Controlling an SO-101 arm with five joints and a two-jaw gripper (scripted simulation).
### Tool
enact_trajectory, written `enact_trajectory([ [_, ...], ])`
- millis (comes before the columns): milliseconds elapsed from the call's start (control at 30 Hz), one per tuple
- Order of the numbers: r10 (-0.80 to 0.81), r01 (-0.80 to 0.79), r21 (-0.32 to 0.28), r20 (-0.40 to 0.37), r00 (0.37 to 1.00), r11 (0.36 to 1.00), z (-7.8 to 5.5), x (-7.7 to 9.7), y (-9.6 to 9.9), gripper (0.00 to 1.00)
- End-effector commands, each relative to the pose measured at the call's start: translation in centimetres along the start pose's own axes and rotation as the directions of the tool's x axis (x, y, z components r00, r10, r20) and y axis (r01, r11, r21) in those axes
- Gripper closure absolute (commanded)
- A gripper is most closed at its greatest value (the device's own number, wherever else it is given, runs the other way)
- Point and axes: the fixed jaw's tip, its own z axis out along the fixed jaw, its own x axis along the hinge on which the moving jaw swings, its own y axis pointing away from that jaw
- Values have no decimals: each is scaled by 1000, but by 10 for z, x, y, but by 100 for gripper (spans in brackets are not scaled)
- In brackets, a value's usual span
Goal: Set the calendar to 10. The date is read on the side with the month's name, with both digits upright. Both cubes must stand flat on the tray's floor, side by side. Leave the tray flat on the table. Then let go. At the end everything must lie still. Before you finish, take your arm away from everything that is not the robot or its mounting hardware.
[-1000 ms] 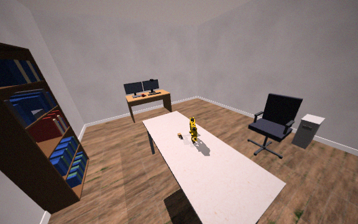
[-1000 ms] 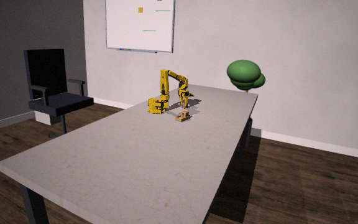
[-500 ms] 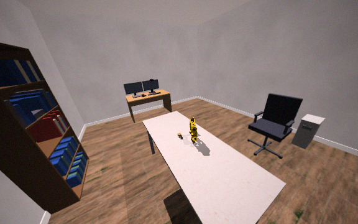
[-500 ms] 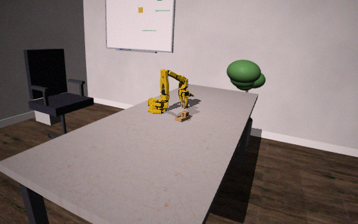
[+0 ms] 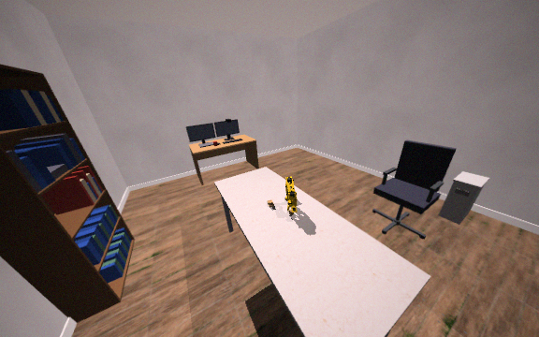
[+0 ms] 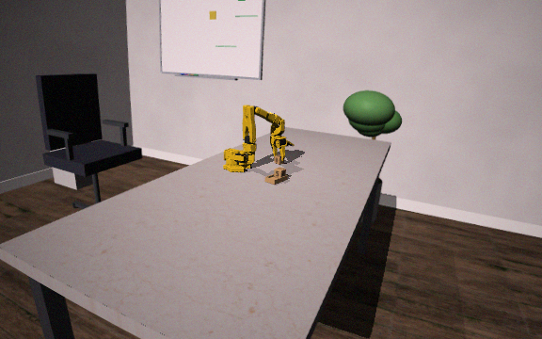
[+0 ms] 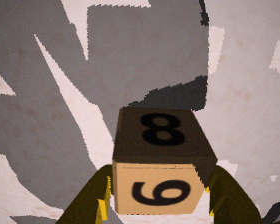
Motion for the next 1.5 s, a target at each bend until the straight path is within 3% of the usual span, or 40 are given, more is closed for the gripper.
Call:
enact_trajectory([
  [0, 5, -5, 0, 17, 1000, 1000, -1, -2, 1, 73],
  [367, 5, -5, 0, 17, 1000, 1000, -1, -2, 1, 65],
  [767, 5, -5, 0, 17, 1000, 1000, -3, -3, 1, 64],
  [1467, 5, -5, 0, 17, 1000, 1000, -58, -2, 1, 64],
])
